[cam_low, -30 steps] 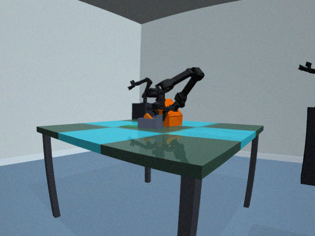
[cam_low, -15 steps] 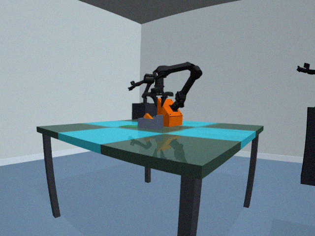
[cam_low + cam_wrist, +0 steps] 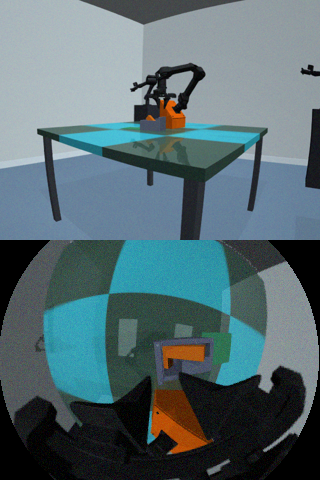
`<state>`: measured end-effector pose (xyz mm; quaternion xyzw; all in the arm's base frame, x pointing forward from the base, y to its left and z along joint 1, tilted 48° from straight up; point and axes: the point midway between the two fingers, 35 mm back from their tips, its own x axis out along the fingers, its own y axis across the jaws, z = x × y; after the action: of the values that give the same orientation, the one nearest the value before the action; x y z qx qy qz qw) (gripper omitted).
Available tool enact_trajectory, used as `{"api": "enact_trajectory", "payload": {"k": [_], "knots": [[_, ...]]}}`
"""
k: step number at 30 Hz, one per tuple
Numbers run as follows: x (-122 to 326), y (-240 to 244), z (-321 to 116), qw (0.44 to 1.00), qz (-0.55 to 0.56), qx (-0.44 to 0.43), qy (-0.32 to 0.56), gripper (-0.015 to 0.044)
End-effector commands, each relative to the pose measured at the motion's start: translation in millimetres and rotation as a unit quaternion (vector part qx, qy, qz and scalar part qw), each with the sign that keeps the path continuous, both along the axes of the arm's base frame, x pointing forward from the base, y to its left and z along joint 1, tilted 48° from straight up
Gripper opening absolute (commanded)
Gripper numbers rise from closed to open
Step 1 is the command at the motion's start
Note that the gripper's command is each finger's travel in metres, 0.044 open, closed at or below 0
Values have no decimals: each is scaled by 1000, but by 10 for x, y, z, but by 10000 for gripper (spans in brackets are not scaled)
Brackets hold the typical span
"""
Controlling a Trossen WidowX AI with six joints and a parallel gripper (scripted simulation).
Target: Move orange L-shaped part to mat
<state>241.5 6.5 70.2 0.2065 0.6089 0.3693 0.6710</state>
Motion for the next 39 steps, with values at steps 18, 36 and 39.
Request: {"api": "enact_trajectory", "payload": {"k": [18,36,39], "knots": [[125,-171,-158,962,-182,-5,203,280],[299,-495,-502,710,-469,-13,525,280],[299,-495,-502,710,-469,-13,525,280]]}}
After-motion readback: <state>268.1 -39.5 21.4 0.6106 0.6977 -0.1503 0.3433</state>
